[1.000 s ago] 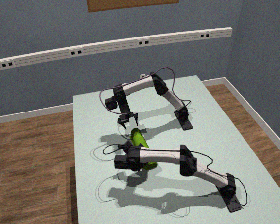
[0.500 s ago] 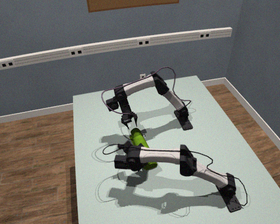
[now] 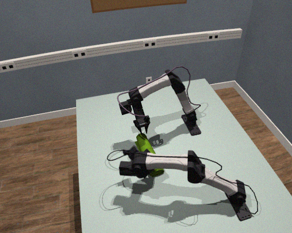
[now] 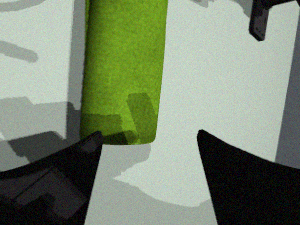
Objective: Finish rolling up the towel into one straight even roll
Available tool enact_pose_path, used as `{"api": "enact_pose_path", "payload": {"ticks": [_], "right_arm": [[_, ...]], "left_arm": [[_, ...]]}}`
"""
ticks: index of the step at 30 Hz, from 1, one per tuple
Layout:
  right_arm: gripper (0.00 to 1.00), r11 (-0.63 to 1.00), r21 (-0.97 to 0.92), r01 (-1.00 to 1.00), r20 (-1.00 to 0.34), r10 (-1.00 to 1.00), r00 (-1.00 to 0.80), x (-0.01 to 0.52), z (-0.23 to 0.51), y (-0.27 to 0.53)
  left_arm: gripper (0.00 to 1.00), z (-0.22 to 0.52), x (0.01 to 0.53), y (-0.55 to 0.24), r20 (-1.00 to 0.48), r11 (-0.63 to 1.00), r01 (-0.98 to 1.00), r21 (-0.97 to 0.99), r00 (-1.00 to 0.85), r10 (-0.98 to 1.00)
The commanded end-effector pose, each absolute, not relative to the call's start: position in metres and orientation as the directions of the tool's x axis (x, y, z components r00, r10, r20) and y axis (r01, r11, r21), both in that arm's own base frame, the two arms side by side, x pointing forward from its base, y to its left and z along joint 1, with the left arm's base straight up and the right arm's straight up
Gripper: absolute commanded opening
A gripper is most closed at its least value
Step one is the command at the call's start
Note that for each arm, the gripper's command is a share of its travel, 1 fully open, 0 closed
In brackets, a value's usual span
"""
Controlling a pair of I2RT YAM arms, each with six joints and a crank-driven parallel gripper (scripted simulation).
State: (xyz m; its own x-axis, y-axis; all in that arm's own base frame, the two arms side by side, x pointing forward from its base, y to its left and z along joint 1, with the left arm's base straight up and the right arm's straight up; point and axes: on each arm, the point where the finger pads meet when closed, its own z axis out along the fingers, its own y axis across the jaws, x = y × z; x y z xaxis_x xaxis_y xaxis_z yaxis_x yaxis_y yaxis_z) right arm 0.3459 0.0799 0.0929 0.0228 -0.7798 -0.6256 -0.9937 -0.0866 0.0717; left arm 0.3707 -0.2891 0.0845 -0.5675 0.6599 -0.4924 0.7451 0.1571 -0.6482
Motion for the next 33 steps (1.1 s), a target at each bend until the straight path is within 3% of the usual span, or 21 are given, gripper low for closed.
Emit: {"api": "enact_pose_path", "payload": {"ticks": [1,33], "right_arm": [[0.32,-0.08,0.0,-0.997,-0.643,-0.764,0.061,0.357,0.095,0.086],[0.32,-0.08,0.0,-0.997,-0.643,-0.764,0.061,0.357,0.072,0.086]], "left_arm": [[0.85,0.094,0.366,-0.286,-0.425,0.084,0.703,-0.706,-0.516,0.743],[0.85,0.094,0.366,-0.286,-0.425,0.084,0.703,-0.706,-0.516,0.743]]}}
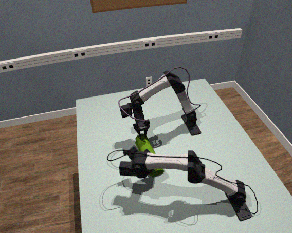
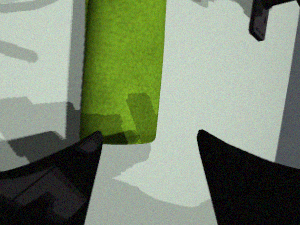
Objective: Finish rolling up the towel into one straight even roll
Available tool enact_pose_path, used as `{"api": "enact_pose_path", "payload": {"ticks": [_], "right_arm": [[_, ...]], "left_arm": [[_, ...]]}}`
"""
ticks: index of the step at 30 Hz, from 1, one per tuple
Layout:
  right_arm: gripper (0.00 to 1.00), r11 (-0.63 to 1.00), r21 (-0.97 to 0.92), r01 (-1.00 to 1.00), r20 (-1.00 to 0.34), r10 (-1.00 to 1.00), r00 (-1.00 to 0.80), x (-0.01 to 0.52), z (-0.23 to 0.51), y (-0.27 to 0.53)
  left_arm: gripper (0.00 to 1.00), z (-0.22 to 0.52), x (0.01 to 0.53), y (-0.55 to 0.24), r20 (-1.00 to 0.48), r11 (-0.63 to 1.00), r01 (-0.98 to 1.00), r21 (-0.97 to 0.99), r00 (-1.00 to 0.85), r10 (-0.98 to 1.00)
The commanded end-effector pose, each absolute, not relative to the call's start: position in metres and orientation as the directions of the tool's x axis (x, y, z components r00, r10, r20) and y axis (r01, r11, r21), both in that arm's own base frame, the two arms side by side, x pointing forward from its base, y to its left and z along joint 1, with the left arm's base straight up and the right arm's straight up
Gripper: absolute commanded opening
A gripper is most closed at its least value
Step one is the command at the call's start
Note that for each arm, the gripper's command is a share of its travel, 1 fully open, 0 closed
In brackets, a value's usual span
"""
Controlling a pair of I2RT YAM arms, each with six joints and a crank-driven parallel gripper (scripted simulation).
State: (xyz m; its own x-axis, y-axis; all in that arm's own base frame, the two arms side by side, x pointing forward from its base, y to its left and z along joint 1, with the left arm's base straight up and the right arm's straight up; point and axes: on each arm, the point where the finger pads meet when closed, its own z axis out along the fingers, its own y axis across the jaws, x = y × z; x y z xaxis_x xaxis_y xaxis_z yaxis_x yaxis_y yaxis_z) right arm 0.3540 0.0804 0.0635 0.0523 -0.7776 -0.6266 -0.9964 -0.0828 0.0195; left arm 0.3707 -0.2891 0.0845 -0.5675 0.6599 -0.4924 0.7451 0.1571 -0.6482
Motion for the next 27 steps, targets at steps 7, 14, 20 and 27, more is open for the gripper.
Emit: {"api": "enact_pose_path", "payload": {"ticks": [7,14,20,27], "right_arm": [[0.32,-0.08,0.0,-0.997,-0.643,-0.764,0.061,0.357,0.084,0.086],[0.32,-0.08,0.0,-0.997,-0.643,-0.764,0.061,0.357,0.095,0.086],[0.35,-0.08,0.0,-0.997,-0.643,-0.764,0.061,0.357,0.097,0.086],[0.6,-0.08,0.0,-0.997,-0.643,-0.764,0.061,0.357,0.103,0.086]], "left_arm": [[0.85,0.094,0.366,-0.286,-0.425,0.084,0.703,-0.706,-0.516,0.743],[0.85,0.094,0.366,-0.286,-0.425,0.084,0.703,-0.706,-0.516,0.743],[0.85,0.094,0.366,-0.286,-0.425,0.084,0.703,-0.706,-0.516,0.743],[0.85,0.094,0.366,-0.286,-0.425,0.084,0.703,-0.706,-0.516,0.743]]}}
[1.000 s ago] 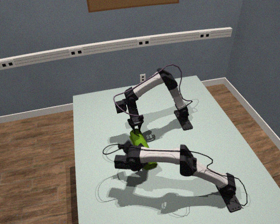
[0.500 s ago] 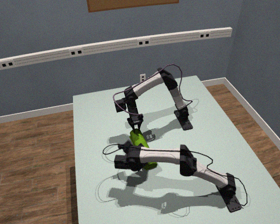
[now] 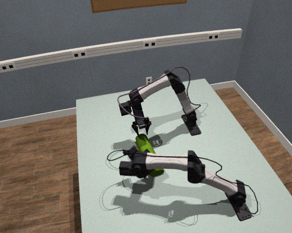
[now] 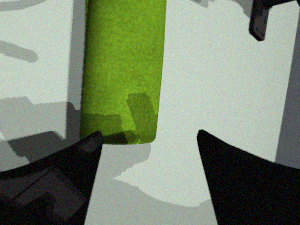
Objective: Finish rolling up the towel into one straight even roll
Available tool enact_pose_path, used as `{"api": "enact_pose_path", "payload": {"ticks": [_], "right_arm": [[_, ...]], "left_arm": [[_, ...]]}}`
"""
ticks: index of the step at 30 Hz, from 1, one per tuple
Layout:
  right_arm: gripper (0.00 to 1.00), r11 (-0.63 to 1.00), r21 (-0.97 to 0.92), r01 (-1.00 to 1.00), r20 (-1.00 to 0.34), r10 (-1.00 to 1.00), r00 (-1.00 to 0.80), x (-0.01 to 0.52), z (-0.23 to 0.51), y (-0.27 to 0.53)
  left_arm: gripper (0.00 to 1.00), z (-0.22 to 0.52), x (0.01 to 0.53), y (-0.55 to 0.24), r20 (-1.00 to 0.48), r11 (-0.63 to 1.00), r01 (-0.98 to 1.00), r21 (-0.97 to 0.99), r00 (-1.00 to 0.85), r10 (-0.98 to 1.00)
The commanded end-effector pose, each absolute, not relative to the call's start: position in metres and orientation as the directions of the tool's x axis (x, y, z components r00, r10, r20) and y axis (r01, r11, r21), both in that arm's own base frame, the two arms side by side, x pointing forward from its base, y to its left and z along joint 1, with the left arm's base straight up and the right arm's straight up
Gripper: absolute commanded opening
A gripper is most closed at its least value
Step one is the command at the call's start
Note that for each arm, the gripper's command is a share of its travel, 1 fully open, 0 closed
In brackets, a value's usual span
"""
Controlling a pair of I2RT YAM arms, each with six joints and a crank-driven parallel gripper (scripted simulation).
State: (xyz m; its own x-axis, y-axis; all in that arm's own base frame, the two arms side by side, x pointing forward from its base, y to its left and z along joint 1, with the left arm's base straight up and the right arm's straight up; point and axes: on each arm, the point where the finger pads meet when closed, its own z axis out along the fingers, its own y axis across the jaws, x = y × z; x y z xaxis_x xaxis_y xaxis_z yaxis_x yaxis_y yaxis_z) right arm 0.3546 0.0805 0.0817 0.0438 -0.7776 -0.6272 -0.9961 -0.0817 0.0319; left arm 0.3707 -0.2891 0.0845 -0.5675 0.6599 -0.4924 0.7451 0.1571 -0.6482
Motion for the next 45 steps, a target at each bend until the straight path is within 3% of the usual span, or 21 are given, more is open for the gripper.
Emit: {"api": "enact_pose_path", "payload": {"ticks": [1,6,9,32,45], "right_arm": [[0.64,-0.08,0.0,-0.997,-0.643,-0.764,0.061,0.357,0.104,0.086],[0.82,-0.08,0.0,-0.997,-0.643,-0.764,0.061,0.357,0.108,0.086],[0.85,-0.08,0.0,-0.997,-0.643,-0.764,0.061,0.357,0.109,0.086],[0.85,-0.078,-0.005,-0.997,-0.64,-0.765,0.063,0.359,0.163,0.04],[0.85,-0.061,-0.086,-0.994,-0.595,-0.797,0.1,0.331,0.172,0.025]], "left_arm": [[0.85,0.094,0.366,-0.286,-0.425,0.084,0.703,-0.706,-0.516,0.743],[0.85,0.094,0.366,-0.286,-0.425,0.084,0.703,-0.706,-0.516,0.743],[0.85,0.094,0.366,-0.286,-0.425,0.084,0.703,-0.706,-0.516,0.743],[0.85,0.095,0.364,-0.285,-0.429,0.086,0.711,-0.698,-0.511,0.745],[0.85,0.115,0.336,-0.262,-0.47,0.114,0.837,-0.536,-0.407,0.783]]}}
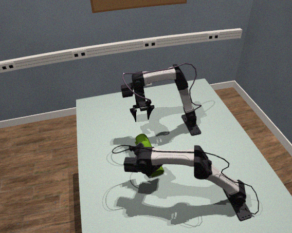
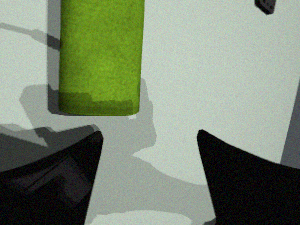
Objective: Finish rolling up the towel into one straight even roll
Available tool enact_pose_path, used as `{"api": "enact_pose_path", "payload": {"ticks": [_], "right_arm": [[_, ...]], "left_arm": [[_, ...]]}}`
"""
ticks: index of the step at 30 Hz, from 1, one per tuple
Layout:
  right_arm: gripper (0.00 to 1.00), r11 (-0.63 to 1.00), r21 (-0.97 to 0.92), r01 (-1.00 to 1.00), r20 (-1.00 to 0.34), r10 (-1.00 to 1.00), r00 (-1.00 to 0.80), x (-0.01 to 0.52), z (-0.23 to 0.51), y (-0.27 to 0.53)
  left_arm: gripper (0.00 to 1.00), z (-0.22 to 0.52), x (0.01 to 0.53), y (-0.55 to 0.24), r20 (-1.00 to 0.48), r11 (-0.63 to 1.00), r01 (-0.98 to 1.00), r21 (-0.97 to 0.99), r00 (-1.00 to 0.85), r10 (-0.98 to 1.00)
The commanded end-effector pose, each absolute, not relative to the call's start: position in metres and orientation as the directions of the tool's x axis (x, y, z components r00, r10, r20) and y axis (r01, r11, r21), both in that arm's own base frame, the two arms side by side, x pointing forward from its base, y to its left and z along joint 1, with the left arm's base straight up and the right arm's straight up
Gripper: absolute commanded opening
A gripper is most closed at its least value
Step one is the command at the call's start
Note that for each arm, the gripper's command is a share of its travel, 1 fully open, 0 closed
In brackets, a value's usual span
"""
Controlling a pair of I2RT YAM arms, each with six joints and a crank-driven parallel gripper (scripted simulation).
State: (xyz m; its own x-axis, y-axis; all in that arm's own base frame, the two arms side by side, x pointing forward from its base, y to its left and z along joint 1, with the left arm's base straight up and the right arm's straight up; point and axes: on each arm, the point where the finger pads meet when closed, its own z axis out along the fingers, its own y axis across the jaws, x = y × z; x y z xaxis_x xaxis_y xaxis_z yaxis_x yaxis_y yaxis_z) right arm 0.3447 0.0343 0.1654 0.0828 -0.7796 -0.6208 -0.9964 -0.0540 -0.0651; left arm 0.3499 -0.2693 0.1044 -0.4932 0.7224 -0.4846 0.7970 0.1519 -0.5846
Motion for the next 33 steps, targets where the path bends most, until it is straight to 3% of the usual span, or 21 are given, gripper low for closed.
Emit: {"api": "enact_pose_path", "payload": {"ticks": [1,17,28,33], "right_arm": [[0.85,-0.058,-0.097,-0.994,-0.589,-0.802,0.105,0.328,0.173,0.023],[0.85,-0.034,-0.285,-0.958,-0.466,-0.868,0.17,0.264,0.194,-0.013],[0.85,-0.032,-0.422,-0.906,-0.362,-0.91,0.201,0.216,0.21,-0.041],[0.85,-0.033,-0.45,-0.892,-0.339,-0.918,0.205,0.205,0.214,-0.046]], "left_arm": [[0.85,0.118,0.332,-0.259,-0.474,0.116,0.851,-0.511,-0.393,0.788],[0.85,0.164,0.265,-0.206,-0.469,0.124,0.991,-0.055,-0.135,0.873],[0.85,0.199,0.214,-0.165,-0.38,0.081,0.95,0.303,0.043,0.924],[0.85,0.206,0.203,-0.156,-0.353,0.066,0.925,0.375,0.076,0.933]]}}
